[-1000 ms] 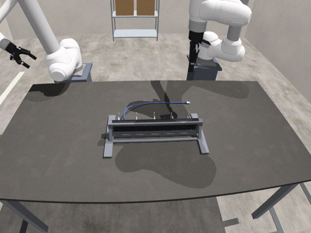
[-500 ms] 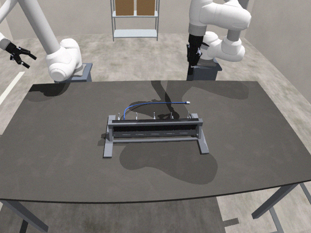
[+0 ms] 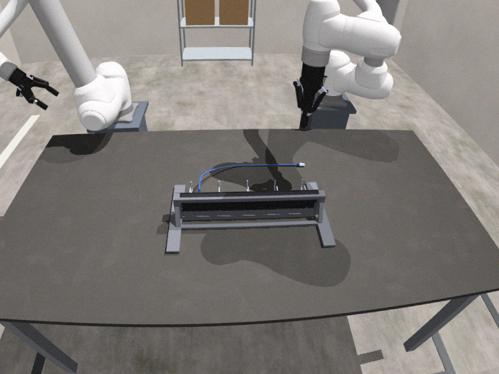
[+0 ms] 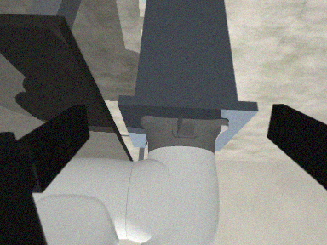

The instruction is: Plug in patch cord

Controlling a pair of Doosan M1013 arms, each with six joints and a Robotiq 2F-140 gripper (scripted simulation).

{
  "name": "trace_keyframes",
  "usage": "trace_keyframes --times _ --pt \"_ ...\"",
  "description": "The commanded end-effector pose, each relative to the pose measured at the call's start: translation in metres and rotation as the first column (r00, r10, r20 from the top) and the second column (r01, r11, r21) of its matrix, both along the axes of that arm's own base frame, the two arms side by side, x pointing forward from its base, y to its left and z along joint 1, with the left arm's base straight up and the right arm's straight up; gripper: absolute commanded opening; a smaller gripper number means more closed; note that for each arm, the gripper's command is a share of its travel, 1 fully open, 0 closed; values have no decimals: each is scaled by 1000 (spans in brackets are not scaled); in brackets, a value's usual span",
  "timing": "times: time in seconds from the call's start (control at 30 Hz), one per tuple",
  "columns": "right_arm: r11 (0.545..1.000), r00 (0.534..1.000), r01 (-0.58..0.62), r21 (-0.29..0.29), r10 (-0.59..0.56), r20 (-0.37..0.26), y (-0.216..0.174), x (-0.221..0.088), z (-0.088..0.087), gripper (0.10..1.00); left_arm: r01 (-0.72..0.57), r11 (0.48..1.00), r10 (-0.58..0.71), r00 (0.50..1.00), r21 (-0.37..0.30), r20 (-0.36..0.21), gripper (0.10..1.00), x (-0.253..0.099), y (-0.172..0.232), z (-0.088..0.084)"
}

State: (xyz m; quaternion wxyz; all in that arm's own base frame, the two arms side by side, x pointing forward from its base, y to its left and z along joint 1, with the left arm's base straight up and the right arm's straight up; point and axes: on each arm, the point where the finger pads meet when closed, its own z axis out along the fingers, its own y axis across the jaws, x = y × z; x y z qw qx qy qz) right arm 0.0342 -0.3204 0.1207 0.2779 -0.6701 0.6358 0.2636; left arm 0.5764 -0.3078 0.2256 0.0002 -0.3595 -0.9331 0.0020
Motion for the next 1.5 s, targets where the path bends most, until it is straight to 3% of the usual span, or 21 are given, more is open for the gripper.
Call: trace_keyframes --times 0.0,0.17,0.23,0.27,0.47,0.73,0.8,0.83,0.93,1.3,1.37,1.43,1.47 --pt "1000 1000 0 -1 0 0 0 0 0 1000 -166 986 166 986 5 6 99 1 0 -7" --pt "1000 1000 0 -1 0 0 0 0 0 1000 -353 936 353 936 4 6 99 1 0 -17" --pt "1000 1000 0 -1 0 0 0 0 0 1000 -353 936 353 936 4 6 99 1 0 -17" --pt "1000 1000 0 -1 0 0 0 0 0 1000 -447 894 447 894 4 6 99 1 0 -23" --pt "1000 1000 0 -1 0 0 0 0 0 1000 -630 776 630 776 3 6 99 2 1 -34" --pt "1000 1000 0 -1 0 0 0 0 0 1000 -837 548 837 548 2 4 99 2 1 -50" --pt "1000 1000 0 -1 0 0 0 0 0 1000 -837 548 837 548 2 4 99 2 1 -50" --pt "1000 1000 0 -1 0 0 0 0 0 1000 -888 460 888 460 2 4 99 2 1 -55" --pt "1000 1000 0 -1 0 0 0 0 0 1000 -930 367 930 367 2 4 99 2 2 -60" --pt "1000 1000 0 -1 0 0 0 0 0 1000 -999 -51 999 -51 2 2 99 1 3 -82" --pt "1000 1000 0 -1 0 0 0 0 0 1000 -999 -51 999 -51 2 2 99 1 3 -82" --pt "1000 1000 0 -1 0 0 0 0 0 1000 -982 -188 982 -188 2 2 99 0 4 -88" --pt "1000 1000 0 -1 0 0 0 0 0 1000 -977 -215 977 -215 2 1 99 0 4 -90"
